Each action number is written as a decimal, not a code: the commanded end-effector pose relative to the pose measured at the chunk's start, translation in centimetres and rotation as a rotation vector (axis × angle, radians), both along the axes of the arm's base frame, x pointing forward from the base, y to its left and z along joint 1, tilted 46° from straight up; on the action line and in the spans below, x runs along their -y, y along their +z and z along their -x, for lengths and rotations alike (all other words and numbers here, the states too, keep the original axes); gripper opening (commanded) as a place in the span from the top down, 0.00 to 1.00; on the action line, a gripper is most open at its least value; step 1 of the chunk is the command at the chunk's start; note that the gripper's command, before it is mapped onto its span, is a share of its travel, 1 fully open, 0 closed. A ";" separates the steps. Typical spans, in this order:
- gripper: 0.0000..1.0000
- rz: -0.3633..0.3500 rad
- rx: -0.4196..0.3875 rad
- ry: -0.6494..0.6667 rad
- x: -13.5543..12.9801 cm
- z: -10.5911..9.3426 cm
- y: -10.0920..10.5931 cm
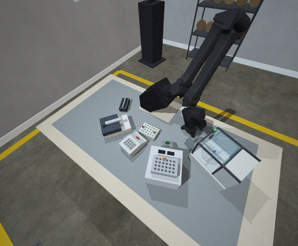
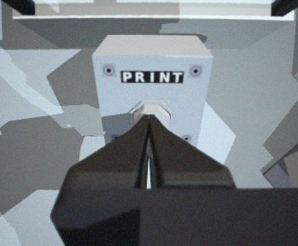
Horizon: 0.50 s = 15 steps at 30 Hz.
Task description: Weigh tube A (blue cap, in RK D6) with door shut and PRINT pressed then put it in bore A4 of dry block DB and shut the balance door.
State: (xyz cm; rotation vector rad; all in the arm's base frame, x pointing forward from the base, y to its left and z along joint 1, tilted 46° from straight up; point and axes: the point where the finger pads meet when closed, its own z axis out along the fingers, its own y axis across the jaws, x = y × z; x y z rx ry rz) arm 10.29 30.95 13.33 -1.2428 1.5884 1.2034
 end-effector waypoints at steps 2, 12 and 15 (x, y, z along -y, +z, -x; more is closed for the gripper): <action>1.00 0.011 0.009 -0.011 1.0 -0.3 -0.2; 1.00 0.012 0.009 -0.011 2.6 -0.2 0.3; 1.00 0.011 0.009 -0.011 2.7 -0.2 0.3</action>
